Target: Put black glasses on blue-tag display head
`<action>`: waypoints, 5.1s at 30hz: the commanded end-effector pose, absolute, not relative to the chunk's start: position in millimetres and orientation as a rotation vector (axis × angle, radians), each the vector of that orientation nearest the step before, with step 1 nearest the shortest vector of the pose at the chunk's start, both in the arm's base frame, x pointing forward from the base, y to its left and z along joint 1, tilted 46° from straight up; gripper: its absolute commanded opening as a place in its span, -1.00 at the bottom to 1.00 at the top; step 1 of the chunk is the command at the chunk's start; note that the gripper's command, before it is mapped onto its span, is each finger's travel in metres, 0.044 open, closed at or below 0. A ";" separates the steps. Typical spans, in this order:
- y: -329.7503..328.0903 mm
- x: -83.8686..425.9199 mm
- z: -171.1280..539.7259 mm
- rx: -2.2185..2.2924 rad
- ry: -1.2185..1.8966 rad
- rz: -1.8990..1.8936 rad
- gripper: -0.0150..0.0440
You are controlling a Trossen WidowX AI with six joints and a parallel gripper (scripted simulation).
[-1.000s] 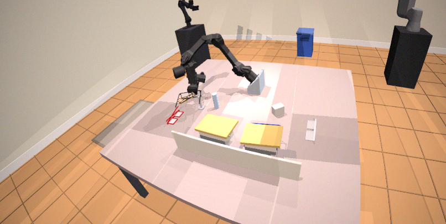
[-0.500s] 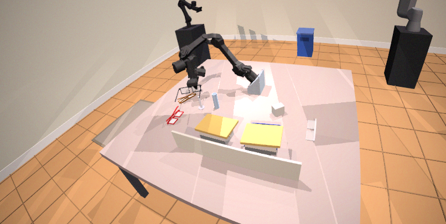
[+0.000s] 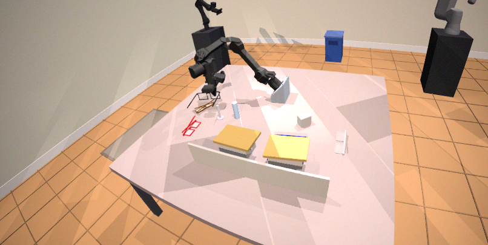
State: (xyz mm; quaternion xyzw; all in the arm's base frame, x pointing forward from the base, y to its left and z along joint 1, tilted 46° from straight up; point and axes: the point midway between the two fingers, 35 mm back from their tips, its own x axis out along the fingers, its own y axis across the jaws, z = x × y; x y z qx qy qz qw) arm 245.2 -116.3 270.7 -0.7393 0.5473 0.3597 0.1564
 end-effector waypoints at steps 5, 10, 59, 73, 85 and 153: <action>-105.0 257.1 257.2 -1.975 1.590 0.853 -0.49; -96.6 264.5 248.7 -1.878 1.598 0.736 -0.49; -2.7 304.3 161.1 -0.864 1.474 -0.290 -0.49; 25.0 304.7 135.4 -0.570 1.364 -0.550 -0.49; 47.9 301.3 113.6 -0.320 1.241 -0.758 -0.49; 65.8 293.7 42.7 0.187 0.903 -1.121 -0.49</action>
